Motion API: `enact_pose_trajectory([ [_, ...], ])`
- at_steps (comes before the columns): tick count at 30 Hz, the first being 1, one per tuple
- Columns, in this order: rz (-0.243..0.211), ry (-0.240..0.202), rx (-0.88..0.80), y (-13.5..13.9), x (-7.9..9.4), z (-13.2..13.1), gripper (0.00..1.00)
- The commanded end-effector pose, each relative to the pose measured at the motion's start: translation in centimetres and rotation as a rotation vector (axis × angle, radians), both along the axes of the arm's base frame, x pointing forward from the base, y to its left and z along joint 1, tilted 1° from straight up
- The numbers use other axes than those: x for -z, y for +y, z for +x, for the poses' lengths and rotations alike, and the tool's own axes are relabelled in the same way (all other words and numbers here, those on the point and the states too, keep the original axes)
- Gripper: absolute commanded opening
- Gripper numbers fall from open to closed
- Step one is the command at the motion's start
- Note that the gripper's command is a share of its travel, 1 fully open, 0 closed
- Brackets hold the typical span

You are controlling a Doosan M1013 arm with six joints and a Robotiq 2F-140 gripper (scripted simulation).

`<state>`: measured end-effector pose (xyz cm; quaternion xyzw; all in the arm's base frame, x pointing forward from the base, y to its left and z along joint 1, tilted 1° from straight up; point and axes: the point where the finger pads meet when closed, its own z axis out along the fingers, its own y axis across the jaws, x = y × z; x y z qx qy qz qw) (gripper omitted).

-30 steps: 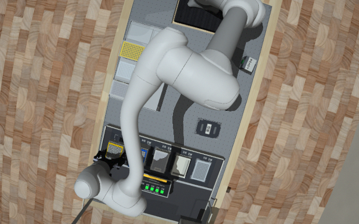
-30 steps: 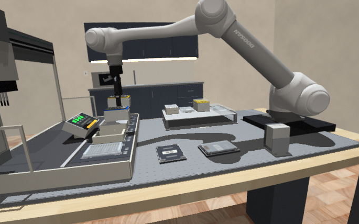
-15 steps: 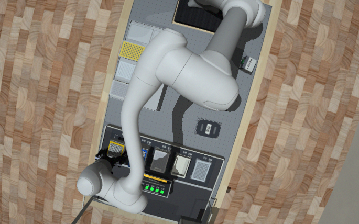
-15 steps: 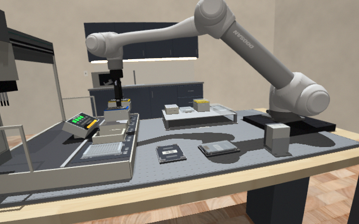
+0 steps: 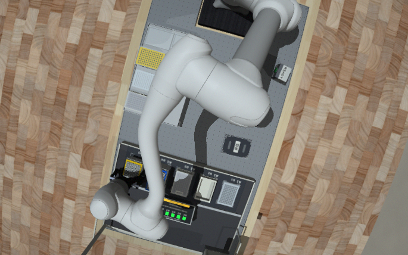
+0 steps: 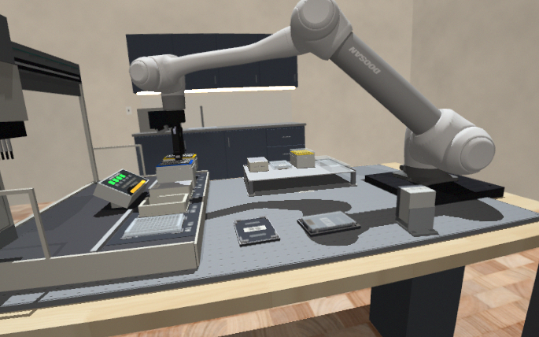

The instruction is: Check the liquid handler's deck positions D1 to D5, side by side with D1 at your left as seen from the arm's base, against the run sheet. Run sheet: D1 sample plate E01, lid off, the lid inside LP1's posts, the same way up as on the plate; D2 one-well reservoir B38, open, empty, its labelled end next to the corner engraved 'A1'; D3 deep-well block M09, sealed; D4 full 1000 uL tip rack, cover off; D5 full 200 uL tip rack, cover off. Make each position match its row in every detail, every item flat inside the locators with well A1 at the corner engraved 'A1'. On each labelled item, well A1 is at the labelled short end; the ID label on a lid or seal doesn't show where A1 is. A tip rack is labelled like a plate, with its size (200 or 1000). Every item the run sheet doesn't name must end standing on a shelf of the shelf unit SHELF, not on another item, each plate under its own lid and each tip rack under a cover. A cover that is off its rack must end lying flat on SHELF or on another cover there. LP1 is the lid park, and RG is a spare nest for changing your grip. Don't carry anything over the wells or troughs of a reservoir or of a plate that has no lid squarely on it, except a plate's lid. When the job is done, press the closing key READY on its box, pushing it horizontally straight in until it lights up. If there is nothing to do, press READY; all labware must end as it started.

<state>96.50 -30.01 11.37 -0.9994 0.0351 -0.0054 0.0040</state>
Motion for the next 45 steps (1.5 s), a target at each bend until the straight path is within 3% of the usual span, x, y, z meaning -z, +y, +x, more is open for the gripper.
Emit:
enact_pose_trajectory([
  [1, 0.005, -0.002, 0.001, 0.3, 0.7, 0.1, 0.10],
  [16, 0.005, -0.002, 0.001, 0.4, 3.0, 0.2, 0.10],
  [45, 0.001, -0.003, 0.000, 0.2, 2.6, 0.2, 0.10],
])
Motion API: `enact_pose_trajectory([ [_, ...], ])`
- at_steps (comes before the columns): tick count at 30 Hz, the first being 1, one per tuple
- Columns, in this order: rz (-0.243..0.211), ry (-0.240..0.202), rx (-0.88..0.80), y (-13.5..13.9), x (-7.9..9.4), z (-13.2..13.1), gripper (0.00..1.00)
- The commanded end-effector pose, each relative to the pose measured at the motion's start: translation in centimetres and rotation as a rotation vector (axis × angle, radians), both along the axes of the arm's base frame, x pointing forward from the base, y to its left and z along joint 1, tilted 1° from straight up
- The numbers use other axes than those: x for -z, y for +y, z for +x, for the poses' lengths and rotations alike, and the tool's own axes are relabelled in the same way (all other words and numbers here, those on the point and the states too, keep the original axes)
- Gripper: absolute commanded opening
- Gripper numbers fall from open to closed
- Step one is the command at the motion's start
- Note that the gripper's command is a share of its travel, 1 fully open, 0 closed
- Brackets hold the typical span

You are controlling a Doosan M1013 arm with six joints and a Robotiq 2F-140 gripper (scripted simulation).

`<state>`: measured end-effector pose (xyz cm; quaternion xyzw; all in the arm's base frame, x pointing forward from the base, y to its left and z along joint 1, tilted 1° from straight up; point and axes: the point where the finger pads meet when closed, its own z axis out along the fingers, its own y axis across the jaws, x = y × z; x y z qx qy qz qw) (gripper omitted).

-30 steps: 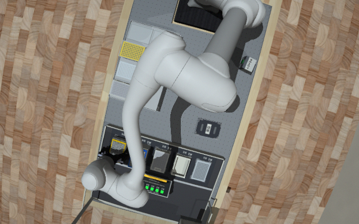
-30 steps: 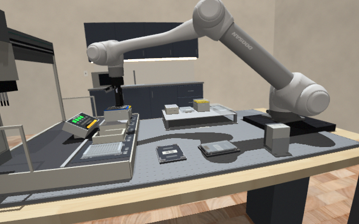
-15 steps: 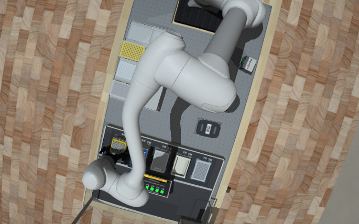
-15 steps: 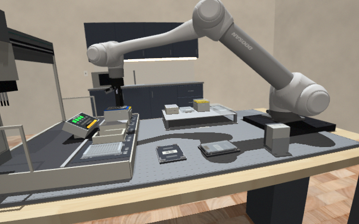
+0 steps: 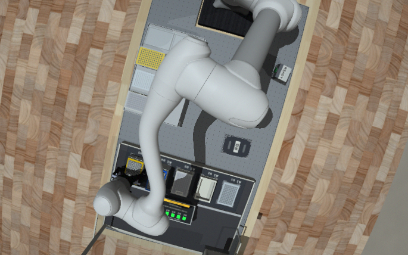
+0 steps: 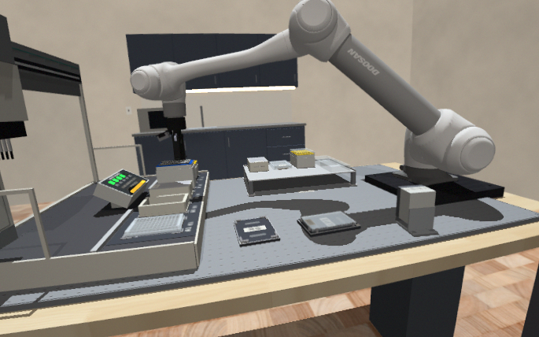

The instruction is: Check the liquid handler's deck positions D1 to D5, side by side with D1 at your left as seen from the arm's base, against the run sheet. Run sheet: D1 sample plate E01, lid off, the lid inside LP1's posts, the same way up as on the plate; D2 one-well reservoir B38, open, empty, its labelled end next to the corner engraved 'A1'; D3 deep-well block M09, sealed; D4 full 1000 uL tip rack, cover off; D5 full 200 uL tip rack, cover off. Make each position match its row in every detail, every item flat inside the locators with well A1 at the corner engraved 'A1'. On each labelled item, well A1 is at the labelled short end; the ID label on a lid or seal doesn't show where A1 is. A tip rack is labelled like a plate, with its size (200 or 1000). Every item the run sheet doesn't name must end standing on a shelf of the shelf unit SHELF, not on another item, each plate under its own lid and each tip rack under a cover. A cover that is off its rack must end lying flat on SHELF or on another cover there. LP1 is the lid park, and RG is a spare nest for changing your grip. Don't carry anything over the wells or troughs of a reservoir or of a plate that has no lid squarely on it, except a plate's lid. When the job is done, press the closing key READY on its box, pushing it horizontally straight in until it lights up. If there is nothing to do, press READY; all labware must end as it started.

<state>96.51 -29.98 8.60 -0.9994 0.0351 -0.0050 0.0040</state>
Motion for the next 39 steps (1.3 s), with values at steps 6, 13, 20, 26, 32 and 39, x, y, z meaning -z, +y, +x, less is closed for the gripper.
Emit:
enact_pose_trajectory([
  [6, 0.001, -0.004, 0.000, 0.1, -0.2, 0.2, 0.10],
  [13, 0.003, -0.007, 0.001, 0.3, 0.1, 0.4, 0.10],
  [20, 0.004, -0.004, 0.001, 0.3, 0.5, 0.2, 0.10],
  [26, 0.004, -0.004, 0.001, 0.3, 0.5, 0.2, 0.10],
  [32, 0.004, -0.004, 0.001, 0.3, 0.8, 0.2, 0.10],
  [39, 0.004, -0.004, 0.001, 0.3, 1.0, 0.2, 0.10],
])
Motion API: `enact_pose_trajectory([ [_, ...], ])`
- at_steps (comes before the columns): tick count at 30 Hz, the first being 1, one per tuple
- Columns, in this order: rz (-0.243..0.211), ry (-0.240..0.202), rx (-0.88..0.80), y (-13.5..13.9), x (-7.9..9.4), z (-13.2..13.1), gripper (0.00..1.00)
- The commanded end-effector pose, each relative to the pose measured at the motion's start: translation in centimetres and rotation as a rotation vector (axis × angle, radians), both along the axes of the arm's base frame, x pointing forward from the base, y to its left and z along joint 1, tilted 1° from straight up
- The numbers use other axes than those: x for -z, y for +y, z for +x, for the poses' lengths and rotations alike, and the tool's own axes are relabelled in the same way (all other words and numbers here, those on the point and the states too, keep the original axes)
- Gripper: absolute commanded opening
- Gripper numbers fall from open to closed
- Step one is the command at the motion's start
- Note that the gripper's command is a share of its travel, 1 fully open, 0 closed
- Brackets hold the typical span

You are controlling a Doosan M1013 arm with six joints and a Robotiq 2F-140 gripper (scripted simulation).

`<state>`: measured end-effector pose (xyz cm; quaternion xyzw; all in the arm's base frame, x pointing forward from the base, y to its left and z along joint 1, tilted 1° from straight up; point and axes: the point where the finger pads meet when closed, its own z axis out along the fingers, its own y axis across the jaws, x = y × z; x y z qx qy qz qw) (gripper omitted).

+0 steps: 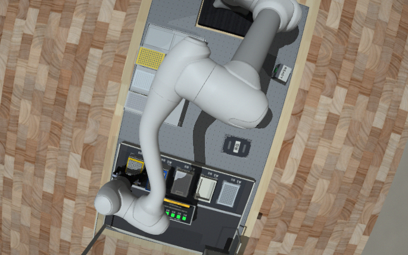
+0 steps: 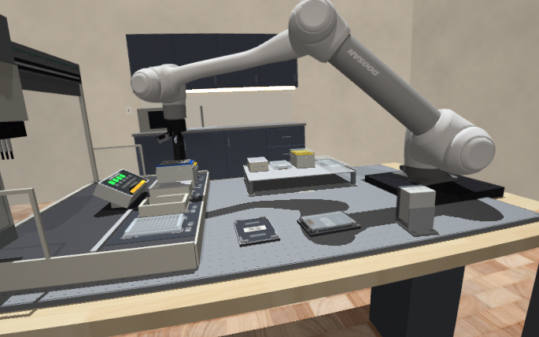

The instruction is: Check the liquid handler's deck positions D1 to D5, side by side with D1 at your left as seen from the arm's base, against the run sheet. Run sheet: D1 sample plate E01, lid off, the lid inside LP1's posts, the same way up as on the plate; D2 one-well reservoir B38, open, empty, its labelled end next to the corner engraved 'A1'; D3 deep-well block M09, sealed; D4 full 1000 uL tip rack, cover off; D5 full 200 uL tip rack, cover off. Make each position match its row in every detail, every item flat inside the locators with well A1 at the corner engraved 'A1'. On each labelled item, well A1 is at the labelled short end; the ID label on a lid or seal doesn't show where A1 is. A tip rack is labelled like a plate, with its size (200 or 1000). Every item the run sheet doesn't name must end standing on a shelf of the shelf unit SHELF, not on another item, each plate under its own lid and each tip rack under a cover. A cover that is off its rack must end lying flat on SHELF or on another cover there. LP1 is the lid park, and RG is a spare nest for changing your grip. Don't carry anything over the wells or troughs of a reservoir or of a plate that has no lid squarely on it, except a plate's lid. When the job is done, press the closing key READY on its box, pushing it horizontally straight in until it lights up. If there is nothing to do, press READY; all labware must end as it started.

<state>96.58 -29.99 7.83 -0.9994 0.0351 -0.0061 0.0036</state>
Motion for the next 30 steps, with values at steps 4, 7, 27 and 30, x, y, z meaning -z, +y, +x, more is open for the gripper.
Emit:
enact_pose_trajectory([
  [4, 0.005, -0.002, 0.001, 0.36, 0.32, 0.09, 0.10],
  [7, 0.005, -0.001, 0.001, 0.37, 0.46, 0.07, 0.10],
  [27, 0.006, 0.000, 0.001, 0.44, 0.41, -0.05, 0.79],
  [30, 0.002, -0.002, 0.000, 0.20, 0.19, 0.02, 0.79],
])
